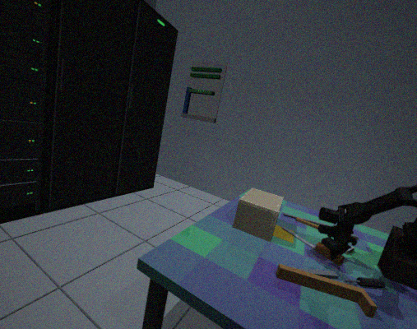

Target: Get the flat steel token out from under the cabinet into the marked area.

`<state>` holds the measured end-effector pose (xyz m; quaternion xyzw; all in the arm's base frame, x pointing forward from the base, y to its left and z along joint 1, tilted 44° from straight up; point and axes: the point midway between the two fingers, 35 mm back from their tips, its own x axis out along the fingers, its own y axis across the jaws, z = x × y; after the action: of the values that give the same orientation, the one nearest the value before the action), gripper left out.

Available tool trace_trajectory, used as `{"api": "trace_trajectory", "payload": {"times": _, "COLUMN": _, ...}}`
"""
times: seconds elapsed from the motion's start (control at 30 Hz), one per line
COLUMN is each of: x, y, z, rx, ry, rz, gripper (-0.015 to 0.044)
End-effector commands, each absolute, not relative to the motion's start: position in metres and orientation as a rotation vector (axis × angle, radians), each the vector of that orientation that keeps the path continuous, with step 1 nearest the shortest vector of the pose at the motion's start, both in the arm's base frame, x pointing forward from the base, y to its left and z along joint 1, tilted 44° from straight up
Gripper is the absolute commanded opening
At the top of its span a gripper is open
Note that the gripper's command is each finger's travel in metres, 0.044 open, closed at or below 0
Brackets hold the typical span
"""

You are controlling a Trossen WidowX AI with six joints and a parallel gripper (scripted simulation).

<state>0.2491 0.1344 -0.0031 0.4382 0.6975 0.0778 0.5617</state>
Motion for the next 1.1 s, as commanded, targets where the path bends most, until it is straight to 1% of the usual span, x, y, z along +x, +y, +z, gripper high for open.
{"api": "trace_trajectory", "payload": {"times": 0.0, "x": 0.250, "y": 0.138, "z": 0.003, "rx": 1.035, "ry": 1.635, "rz": 0.189, "gripper": 0.0000}}
{"api": "trace_trajectory", "payload": {"times": 1.07, "x": 0.247, "y": 0.169, "z": 0.034, "rx": 1.037, "ry": 1.635, "rz": 0.191, "gripper": 0.0000}}
